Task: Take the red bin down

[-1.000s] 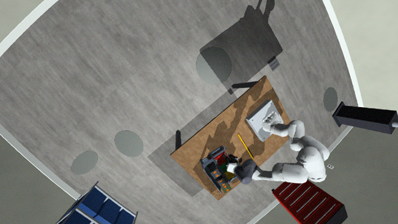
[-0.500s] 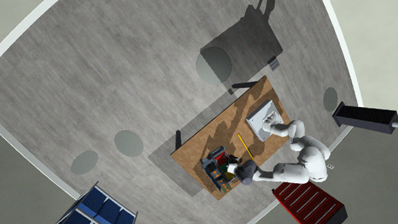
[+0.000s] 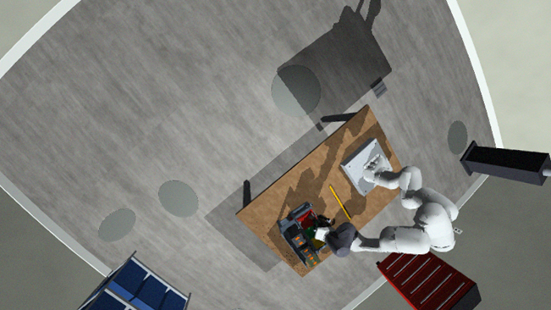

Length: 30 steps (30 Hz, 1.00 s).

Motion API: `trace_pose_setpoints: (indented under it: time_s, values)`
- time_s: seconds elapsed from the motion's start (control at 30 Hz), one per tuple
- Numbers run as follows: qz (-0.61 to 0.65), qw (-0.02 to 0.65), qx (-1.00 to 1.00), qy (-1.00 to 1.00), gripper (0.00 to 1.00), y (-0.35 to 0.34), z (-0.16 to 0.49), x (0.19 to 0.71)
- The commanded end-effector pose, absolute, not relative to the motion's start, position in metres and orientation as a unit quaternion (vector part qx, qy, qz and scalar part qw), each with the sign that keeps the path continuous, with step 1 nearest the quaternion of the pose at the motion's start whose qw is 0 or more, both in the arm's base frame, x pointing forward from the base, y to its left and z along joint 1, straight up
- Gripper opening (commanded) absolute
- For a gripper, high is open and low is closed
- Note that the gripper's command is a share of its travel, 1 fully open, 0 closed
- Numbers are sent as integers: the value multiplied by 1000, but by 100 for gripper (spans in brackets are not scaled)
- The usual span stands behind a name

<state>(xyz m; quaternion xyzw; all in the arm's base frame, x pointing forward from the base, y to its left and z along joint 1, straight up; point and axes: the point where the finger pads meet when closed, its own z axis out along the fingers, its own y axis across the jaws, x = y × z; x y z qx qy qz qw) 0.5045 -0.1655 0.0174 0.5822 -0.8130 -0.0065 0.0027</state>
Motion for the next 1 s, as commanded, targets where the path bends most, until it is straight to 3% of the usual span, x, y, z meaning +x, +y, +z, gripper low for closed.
trace_pose_setpoints:
  time_s: [0.0,0.97]
  values:
    - [-3,0,584,-812,0,-168,22,508]
    - [-3,0,584,-812,0,-168,19,509]
